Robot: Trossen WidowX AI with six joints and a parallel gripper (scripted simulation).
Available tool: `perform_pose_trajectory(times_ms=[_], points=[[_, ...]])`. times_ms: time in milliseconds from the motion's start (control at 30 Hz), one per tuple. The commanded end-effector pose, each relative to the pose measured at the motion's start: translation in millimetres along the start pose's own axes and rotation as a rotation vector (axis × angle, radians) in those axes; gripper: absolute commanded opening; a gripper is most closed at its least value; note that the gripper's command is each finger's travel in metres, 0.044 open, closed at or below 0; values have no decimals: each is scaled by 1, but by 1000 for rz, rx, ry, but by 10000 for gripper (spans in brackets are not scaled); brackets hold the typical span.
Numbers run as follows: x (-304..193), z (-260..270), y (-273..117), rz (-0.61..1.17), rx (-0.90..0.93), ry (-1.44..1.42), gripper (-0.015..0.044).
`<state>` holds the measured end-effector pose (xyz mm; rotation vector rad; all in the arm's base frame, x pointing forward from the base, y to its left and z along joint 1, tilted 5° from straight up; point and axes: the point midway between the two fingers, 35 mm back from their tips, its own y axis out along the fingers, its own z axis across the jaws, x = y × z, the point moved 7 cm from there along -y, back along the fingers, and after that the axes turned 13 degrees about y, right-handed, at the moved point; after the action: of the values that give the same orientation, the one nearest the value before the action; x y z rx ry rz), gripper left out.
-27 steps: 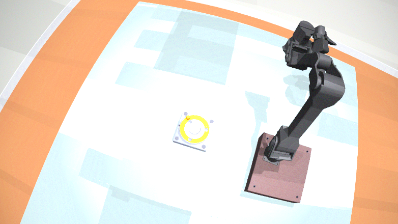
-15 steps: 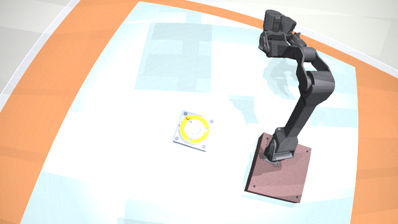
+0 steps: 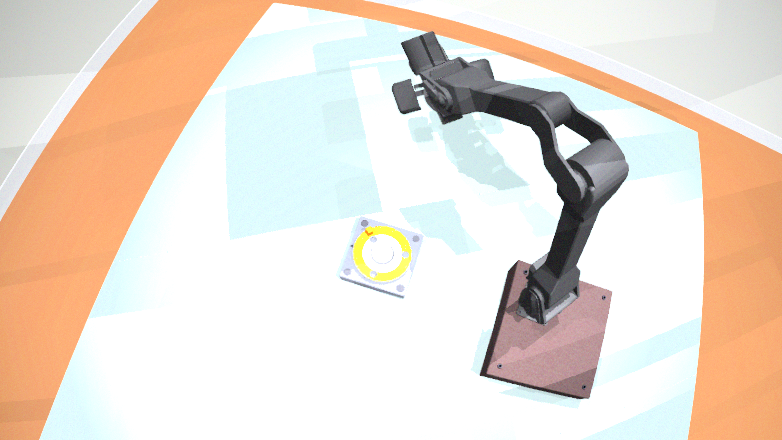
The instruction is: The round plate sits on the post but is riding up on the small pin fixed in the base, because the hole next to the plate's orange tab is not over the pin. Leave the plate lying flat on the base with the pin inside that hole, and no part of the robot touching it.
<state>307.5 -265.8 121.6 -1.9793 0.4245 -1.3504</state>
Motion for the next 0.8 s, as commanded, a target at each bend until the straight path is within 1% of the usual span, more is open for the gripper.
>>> perform_pose_trajectory(times_ms=[0, 133, 200, 300, 400, 467, 633, 767], points=[[-27, 46, -32, 154, 185, -246, 0], [-58, 78, -69, 303, 343, -473, 0], [-65, 84, -78, 337, 376, -523, 0], [-98, 104, -122, 492, 518, -737, 0], [-122, 112, -156, 611, 611, -886, 0], [-126, 108, -161, 636, 628, -916, 0], [-126, 108, -161, 636, 628, -916, 0], [-135, 110, -152, 636, 628, -916, 0]])
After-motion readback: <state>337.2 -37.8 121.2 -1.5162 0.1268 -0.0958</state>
